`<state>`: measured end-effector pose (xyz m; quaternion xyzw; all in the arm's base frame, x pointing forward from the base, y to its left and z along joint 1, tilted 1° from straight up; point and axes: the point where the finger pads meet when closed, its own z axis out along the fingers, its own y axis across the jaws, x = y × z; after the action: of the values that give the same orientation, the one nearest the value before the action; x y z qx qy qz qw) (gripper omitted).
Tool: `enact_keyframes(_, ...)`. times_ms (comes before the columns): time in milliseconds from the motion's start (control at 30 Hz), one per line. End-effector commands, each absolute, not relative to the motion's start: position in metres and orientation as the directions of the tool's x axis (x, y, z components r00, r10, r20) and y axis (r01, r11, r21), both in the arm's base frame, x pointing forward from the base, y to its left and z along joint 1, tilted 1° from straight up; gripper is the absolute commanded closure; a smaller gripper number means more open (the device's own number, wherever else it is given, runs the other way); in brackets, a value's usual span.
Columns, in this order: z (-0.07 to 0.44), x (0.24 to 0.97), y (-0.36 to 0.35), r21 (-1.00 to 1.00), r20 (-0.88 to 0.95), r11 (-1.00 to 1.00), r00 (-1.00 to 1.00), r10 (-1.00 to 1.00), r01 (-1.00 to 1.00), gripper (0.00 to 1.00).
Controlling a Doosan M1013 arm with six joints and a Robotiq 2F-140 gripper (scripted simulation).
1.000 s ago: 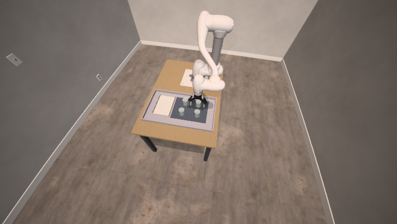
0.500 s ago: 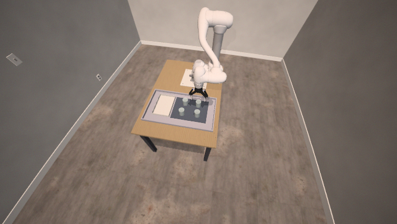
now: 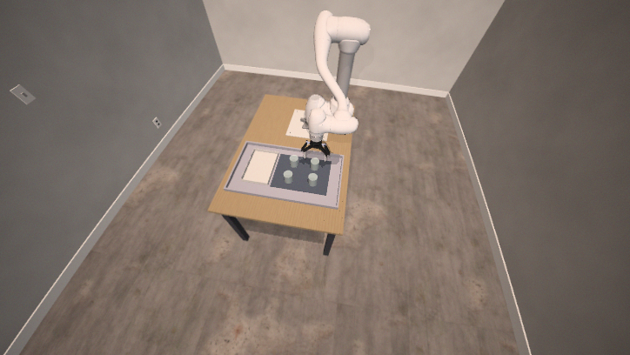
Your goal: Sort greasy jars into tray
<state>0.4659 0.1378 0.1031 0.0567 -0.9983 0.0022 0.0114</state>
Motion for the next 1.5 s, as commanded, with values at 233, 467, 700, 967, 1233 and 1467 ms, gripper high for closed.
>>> enact_keyframes(233,0.087,0.466,0.138,-0.003,0.023,0.994,-0.993,-0.113,-0.113,0.0)
enact_keyframes(467,0.073,0.466,0.138,-0.003,0.023,0.994,-0.993,-0.113,-0.113,0.0)
enact_keyframes(700,0.06,0.465,0.138,-0.003,0.023,0.994,-0.993,-0.113,-0.113,0.0)
enact_keyframes(967,0.048,0.465,0.138,-0.003,0.023,0.994,-0.993,-0.113,-0.113,0.0)
enact_keyframes(1233,0.039,0.465,0.138,-0.003,0.023,0.994,-0.993,-0.113,-0.113,0.0)
enact_keyframes(1467,0.039,0.465,0.138,-0.003,0.023,0.994,-0.993,-0.113,-0.113,0.39)
